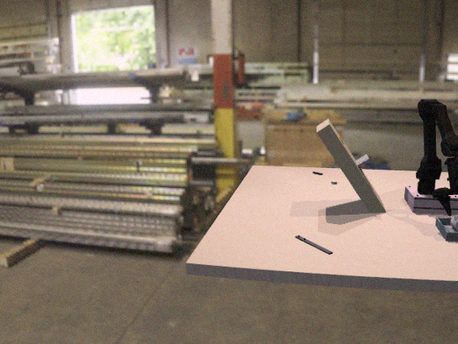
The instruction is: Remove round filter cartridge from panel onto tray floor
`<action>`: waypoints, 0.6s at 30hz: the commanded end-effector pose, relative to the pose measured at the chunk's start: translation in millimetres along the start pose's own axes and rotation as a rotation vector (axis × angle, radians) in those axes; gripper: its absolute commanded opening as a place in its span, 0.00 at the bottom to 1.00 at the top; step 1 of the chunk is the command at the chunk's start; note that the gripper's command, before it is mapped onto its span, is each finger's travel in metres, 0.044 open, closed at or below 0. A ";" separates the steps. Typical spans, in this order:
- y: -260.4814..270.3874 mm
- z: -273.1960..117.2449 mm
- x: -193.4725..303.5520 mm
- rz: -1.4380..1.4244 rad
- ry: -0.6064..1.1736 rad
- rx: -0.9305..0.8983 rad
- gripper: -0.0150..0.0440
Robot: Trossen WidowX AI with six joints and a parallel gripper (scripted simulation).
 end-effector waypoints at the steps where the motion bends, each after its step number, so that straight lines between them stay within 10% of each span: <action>1: 1.5 -41.8 -24.9 0.001 -0.040 -0.004 1.00; 18: 1.6 -35.0 -25.0 0.001 -0.053 -0.005 1.00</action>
Point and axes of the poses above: the point midway between the two fingers, 35 mm back from their tips, its own z axis out along the fingers, its own y axis across the jaws, x = y × z, the point moved 7 cm from there along -z, back along the fingers, and after that the axes turned 4 degrees about z, right-handed, at the moved point
